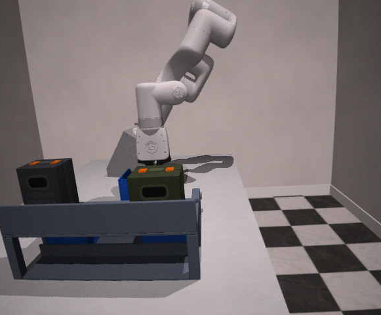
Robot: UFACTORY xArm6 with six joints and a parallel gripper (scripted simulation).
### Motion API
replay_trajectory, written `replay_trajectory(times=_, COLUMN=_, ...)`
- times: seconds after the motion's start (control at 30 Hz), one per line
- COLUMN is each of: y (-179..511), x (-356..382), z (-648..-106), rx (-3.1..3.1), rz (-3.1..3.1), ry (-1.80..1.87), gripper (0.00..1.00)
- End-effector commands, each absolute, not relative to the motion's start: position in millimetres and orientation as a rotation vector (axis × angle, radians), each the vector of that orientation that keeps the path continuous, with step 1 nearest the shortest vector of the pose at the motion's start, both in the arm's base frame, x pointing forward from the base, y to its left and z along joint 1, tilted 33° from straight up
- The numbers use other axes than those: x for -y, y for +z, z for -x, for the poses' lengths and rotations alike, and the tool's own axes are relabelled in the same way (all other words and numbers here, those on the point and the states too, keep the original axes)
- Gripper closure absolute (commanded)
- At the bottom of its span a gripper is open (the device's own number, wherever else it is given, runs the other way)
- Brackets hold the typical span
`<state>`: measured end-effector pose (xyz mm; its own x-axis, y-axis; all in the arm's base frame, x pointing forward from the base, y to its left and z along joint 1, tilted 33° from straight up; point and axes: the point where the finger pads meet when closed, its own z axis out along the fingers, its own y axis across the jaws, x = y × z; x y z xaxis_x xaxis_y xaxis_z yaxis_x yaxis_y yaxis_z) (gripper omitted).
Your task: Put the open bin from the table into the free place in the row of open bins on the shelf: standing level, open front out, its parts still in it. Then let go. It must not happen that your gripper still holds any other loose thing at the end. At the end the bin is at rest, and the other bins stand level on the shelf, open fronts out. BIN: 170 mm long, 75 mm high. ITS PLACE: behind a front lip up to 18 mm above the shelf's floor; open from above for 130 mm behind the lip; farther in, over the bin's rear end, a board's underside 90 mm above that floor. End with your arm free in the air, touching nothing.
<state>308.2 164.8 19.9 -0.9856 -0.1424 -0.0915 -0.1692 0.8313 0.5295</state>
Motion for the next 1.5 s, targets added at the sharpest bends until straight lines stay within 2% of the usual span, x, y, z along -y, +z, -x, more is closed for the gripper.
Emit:
replay_trajectory(times=0.0, y=21.3, x=-165.9, z=-315.0, rx=-2.958, rz=0.252, ry=0.862, gripper=1.0)
replay_trajectory(times=0.5, y=22.5, x=-167.6, z=-323.8, rx=-2.958, rz=0.252, ry=0.862, gripper=1.0)
replay_trajectory(times=0.67, y=25.4, x=-171.8, z=-345.5, rx=-2.957, rz=0.252, ry=0.862, gripper=1.0)
replay_trajectory(times=1.47, y=27.1, x=-174.2, z=-357.5, rx=-2.957, rz=0.252, ry=0.862, gripper=1.0)
